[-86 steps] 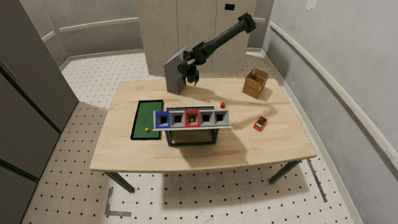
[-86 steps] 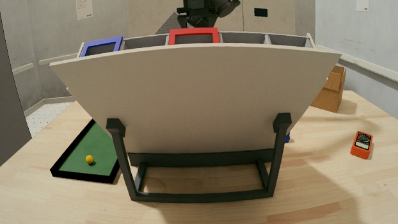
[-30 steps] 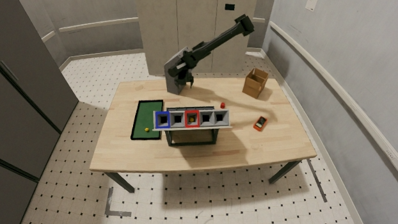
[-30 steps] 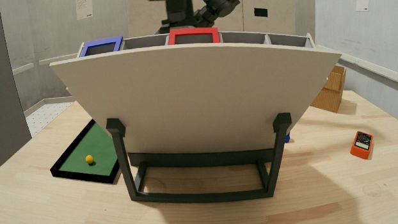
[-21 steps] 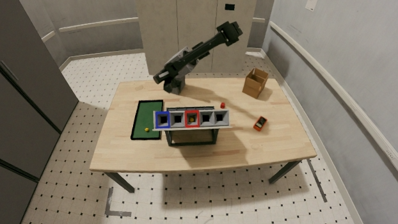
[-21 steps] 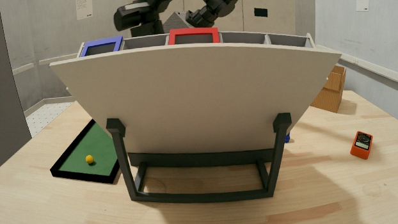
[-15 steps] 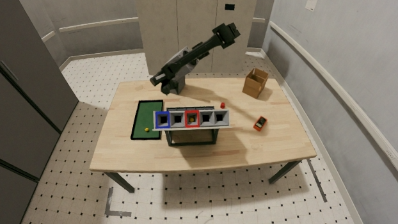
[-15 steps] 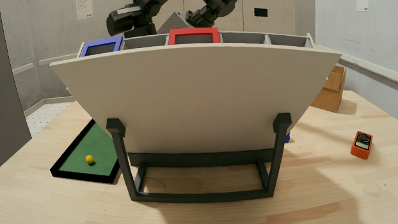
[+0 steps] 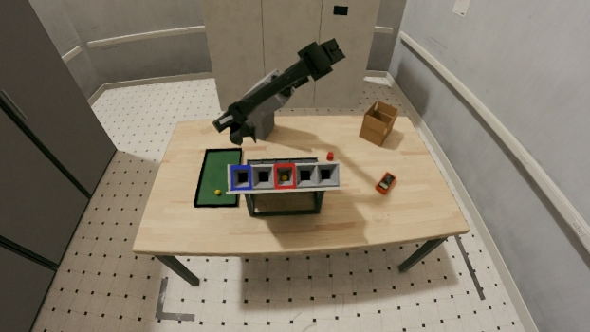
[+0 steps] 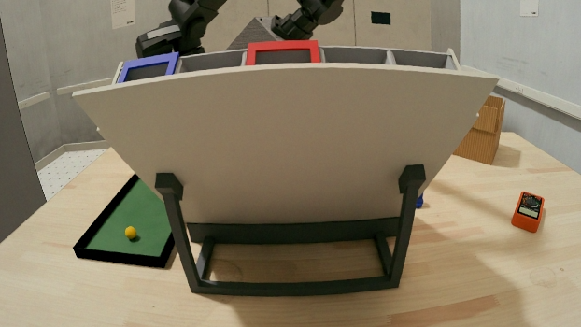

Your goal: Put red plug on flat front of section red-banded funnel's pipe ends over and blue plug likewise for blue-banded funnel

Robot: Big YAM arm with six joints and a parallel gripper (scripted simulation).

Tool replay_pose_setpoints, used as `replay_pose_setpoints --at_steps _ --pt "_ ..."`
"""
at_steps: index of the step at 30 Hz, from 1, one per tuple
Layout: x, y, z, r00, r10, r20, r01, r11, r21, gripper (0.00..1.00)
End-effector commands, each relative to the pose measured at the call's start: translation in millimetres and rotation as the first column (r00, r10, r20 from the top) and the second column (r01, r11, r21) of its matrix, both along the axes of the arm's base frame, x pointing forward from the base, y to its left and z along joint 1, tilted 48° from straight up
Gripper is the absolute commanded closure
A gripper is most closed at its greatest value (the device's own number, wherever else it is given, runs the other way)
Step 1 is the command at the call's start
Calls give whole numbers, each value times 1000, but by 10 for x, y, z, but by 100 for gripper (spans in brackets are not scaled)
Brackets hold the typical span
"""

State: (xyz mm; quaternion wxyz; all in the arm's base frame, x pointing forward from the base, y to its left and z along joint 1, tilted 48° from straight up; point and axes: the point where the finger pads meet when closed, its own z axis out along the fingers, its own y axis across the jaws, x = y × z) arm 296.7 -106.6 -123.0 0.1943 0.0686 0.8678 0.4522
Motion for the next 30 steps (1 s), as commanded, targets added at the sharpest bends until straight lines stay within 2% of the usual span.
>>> replay_pose_setpoints --at_steps 1,11,13,28,30 --pt "325 -360 -108 999 -6 38 7 1000 -26 20" --pt "951 -922 -449 1000 -11 15 12 1000 -20 20" --pt "951 -922 -449 1000 -11 15 12 1000 -20 20" --pt "1526 -1491 -790 999 -14 49 17 998 -53 20" --pt "1526 -1491 -790 999 -14 49 17 998 -53 20"
